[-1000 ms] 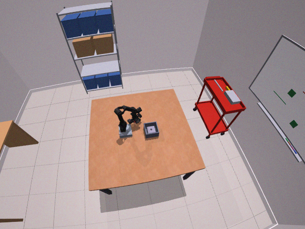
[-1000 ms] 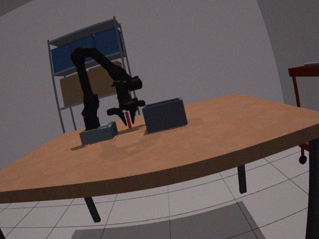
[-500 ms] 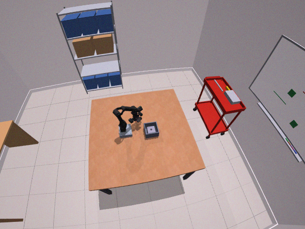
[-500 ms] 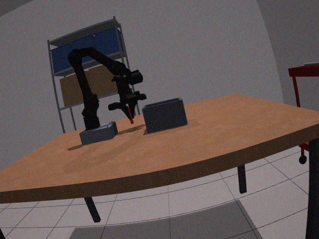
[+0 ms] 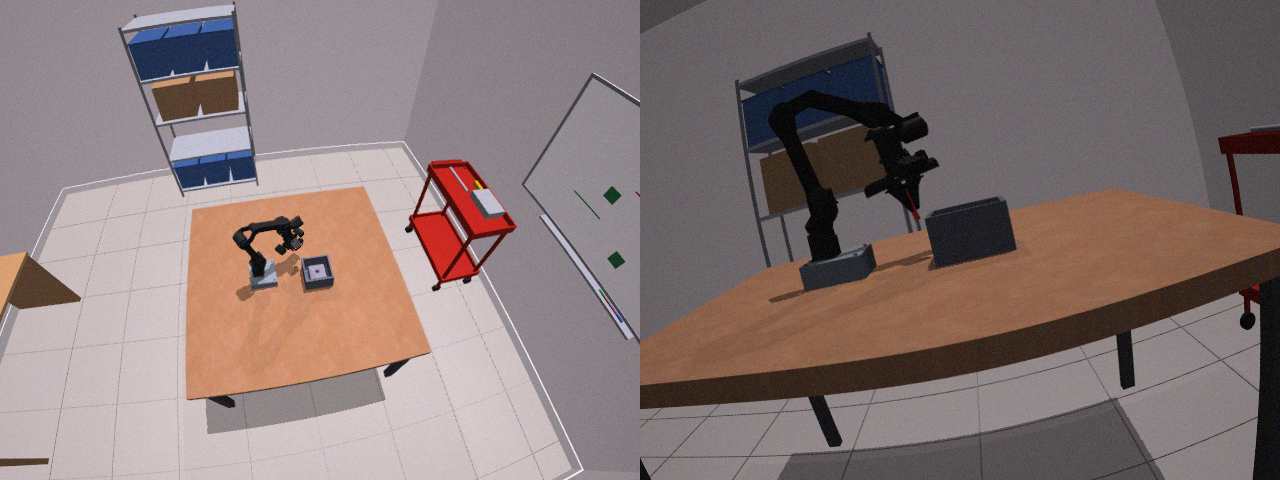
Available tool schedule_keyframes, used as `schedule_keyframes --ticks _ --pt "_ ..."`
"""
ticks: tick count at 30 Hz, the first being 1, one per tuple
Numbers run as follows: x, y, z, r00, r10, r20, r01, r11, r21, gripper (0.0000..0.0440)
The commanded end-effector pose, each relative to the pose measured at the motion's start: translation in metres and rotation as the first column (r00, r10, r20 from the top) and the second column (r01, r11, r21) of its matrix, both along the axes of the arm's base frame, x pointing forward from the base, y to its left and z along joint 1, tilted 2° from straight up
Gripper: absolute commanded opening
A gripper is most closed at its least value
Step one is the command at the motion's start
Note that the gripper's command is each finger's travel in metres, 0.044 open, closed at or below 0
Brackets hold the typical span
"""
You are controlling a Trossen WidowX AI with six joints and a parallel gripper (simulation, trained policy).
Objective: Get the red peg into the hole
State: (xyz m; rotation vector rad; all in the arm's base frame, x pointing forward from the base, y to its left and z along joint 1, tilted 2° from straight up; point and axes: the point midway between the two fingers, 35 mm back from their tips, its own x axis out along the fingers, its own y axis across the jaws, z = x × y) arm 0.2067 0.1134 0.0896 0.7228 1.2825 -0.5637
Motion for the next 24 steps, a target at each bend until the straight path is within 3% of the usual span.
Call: schedule_keyframes --ticks 1,24 --pt "0.013 -0.006 0.019 0.999 0.006 0.044 -0.005 1.000 -0.012 0.0000" --pt "0.081 -0.078 0.045 0.982 -0.135 0.134 0.143 0.988 -0.053 0.0000"
